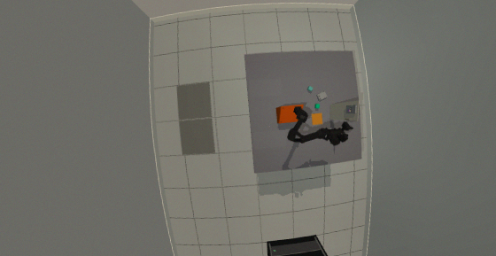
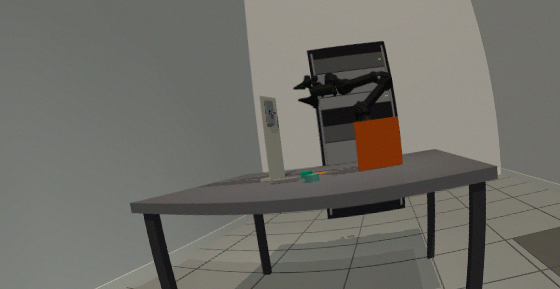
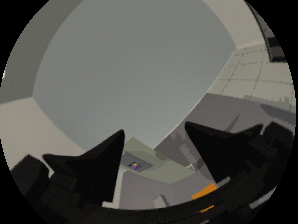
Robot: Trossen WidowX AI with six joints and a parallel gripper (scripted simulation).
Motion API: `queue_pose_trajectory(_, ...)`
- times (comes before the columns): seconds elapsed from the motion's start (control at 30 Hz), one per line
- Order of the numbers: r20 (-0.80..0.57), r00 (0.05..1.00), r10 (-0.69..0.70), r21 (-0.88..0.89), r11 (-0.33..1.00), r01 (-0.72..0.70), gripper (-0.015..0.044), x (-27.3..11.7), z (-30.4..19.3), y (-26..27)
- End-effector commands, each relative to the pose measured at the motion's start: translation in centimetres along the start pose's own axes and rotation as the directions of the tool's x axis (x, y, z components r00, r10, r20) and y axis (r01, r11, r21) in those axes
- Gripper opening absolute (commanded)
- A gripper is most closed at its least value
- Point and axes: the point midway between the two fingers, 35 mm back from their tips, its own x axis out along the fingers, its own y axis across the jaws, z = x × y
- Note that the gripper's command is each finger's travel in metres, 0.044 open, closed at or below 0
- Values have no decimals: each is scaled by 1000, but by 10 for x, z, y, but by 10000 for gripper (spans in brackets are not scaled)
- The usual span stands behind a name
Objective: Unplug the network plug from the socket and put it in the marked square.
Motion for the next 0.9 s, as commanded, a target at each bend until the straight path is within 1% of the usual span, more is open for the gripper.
queue_pose_trajectory(0.0,-1,1000,1,4,1000,-1,374,0,-1,0)
queue_pose_trajectory(0.27,-24,999,26,178,984,-21,164,11,-46,17)
queue_pose_trajectory(0.3,-27,999,29,202,979,-23,156,12,-52,19)
queue_pose_trajectory(0.57,-52,997,56,381,924,-32,156,9,-100,38)
queue_pose_trajectory(0.87,-81,993,87,564,826,-27,156,-8,-148,55)
